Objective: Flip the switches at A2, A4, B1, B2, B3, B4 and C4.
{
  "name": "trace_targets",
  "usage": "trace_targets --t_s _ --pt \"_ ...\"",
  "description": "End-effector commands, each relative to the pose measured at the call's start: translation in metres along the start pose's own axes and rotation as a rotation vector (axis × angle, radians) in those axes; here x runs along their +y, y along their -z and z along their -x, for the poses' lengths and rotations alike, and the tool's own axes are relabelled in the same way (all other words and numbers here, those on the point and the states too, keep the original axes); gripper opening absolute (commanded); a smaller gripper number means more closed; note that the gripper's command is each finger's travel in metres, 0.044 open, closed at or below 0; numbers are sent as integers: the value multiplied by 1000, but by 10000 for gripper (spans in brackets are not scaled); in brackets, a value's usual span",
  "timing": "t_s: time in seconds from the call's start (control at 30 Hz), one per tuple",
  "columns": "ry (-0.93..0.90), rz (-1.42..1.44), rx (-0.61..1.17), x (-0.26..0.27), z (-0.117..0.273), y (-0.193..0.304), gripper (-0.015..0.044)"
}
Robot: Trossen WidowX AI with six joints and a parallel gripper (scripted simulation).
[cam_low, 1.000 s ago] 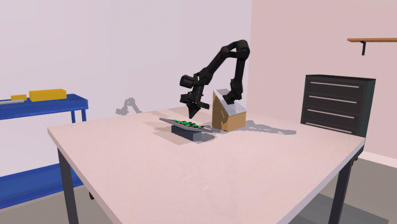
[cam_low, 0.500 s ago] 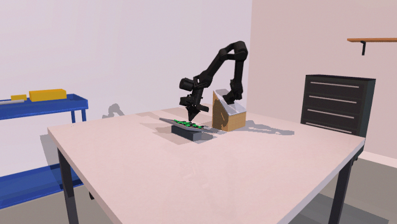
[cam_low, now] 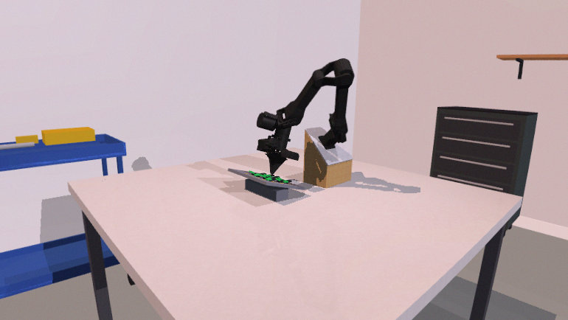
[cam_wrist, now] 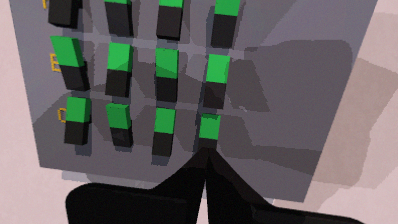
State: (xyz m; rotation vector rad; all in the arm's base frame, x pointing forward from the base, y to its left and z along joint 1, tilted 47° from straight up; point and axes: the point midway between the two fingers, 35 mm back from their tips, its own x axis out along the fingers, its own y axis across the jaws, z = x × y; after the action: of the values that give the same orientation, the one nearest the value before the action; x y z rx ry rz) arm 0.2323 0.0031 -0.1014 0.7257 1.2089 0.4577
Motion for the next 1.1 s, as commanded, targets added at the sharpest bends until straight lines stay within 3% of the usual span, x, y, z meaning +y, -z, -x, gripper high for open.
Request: trace_targets --t_s 0.0,1.07 --pt "-4 -6 0 0 0 1 0" --pt "-5 -6 0 1 -4 1 0"
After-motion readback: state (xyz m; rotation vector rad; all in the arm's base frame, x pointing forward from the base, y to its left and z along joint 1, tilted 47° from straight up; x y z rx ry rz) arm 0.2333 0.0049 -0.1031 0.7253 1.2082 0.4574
